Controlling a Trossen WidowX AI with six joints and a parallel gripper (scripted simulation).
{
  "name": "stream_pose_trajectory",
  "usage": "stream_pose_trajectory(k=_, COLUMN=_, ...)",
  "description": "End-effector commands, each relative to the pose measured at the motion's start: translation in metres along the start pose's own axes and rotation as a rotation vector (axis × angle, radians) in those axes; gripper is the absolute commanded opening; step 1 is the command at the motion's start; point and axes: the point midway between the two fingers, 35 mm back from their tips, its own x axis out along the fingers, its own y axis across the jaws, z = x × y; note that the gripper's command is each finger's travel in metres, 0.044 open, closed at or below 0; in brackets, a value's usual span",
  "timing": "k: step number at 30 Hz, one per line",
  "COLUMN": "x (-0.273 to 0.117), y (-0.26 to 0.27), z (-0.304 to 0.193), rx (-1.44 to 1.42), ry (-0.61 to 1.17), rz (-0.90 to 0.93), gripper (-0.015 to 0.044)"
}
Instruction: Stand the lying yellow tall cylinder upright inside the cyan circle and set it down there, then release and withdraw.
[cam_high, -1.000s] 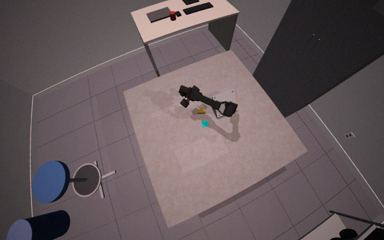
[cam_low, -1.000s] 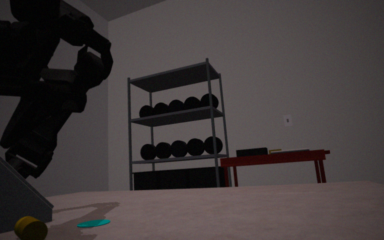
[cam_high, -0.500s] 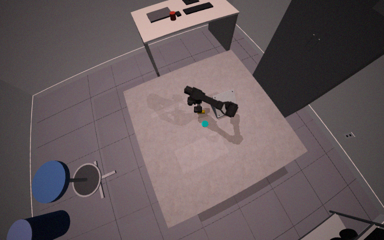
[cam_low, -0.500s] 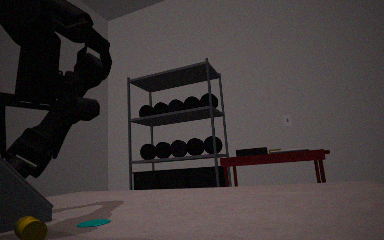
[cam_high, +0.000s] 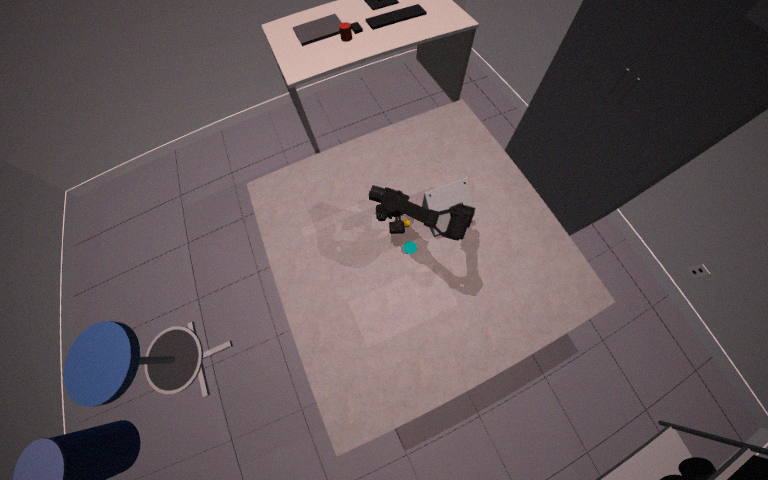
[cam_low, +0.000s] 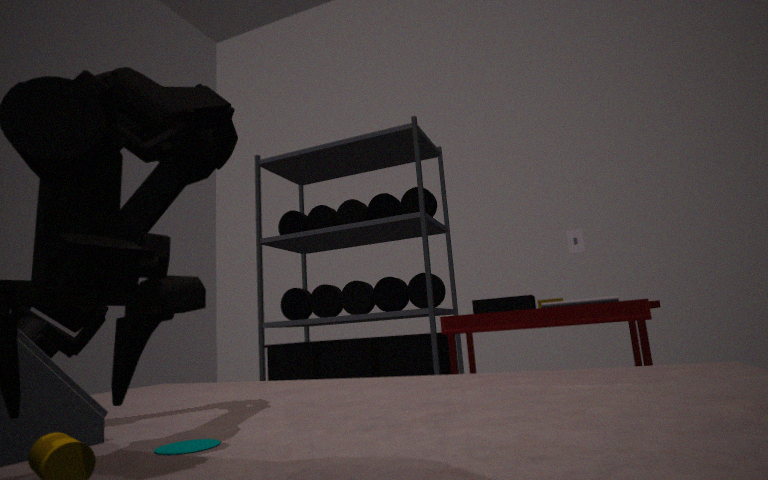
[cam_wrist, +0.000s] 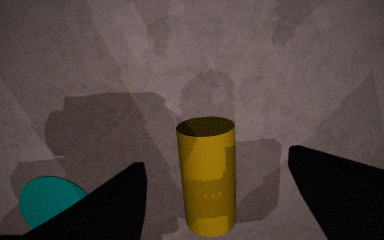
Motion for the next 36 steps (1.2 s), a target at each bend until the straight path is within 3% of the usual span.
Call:
stream_pose_trajectory(k=1, x=0.037, y=0.002, z=-0.008, rx=0.009, ry=0.009, rz=0.012, gripper=0.0309)
stream_pose_trajectory(k=4, x=0.038, y=0.002, z=-0.008, rx=0.009, ry=0.009, rz=0.012, gripper=0.0309)
stream_pose_trajectory(k=12, x=0.038, y=0.002, z=-0.008, rx=0.009, ry=0.009, rz=0.012, gripper=0.0105)
stream_pose_trajectory(k=36, x=-0.011, y=-0.004, z=-0.001, rx=0.051, ry=-0.014, rz=-0.009, gripper=0.0105)
